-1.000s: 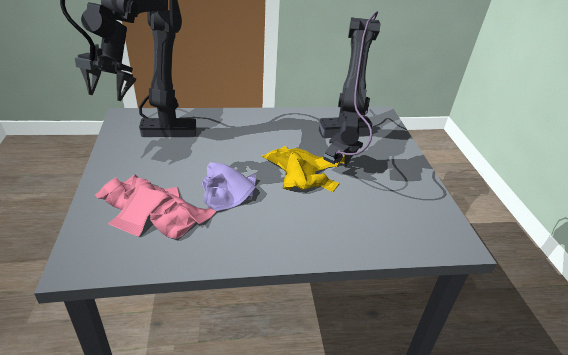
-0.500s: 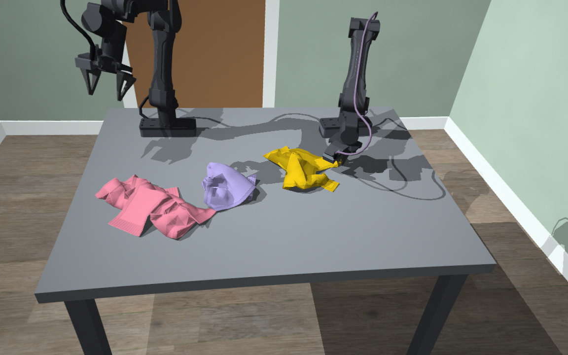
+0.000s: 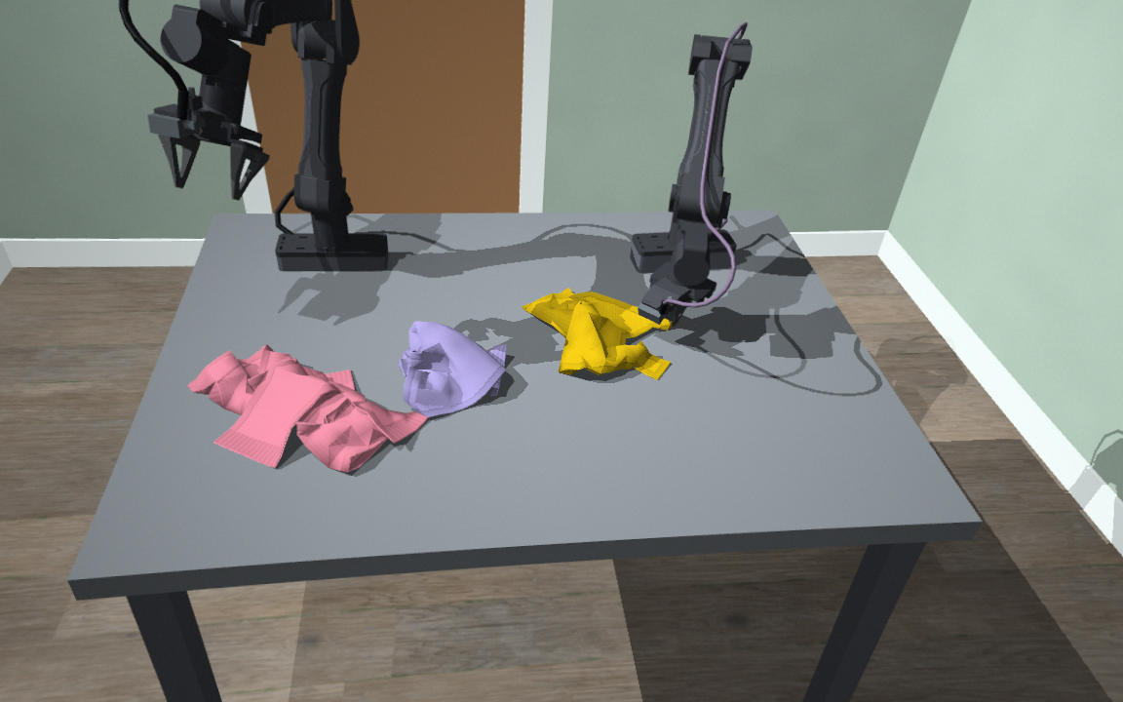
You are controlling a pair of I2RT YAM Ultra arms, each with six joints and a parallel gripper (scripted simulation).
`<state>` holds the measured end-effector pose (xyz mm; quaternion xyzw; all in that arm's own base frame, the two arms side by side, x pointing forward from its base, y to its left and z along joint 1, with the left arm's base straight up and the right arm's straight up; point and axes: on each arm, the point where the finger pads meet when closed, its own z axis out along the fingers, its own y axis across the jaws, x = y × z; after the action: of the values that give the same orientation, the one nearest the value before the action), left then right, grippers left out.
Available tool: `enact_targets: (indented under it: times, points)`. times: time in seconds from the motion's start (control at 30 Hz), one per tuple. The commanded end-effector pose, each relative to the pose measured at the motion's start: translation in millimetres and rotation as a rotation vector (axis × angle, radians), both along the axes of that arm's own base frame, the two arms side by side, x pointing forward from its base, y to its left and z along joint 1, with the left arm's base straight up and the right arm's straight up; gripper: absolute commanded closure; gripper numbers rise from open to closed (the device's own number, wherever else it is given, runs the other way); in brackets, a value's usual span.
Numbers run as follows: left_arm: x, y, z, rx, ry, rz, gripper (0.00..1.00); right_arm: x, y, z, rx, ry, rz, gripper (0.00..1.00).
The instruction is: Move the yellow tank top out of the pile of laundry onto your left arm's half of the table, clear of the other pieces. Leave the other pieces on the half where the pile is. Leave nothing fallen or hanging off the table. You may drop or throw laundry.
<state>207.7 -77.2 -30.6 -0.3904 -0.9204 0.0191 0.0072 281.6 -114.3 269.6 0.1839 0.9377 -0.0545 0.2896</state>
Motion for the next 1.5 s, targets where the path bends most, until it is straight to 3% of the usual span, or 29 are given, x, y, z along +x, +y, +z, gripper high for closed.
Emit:
enact_targets:
  times: [0.0,1.03,1.13,1.47]
  points:
    - [-4.0,9.9,-12.5,0.045,0.013,-0.005,1.00,-1.4,-1.8,14.3,-0.019,-0.034,-0.006,0.08]
    - [-4.0,9.8,-12.5,0.045,0.013,-0.006,1.00,-1.4,-1.8,14.3,-0.019,-0.034,-0.006,0.08]
    - [13.3,5.0,11.6,0.033,-0.047,-0.006,1.00,-1.4,-1.8,14.3,-0.019,-0.034,-0.006,0.08]
    - [16.4,4.1,35.3,0.034,-0.069,-0.012,1.00,-1.4,-1.8,14.3,-0.019,-0.034,-0.006,0.08]
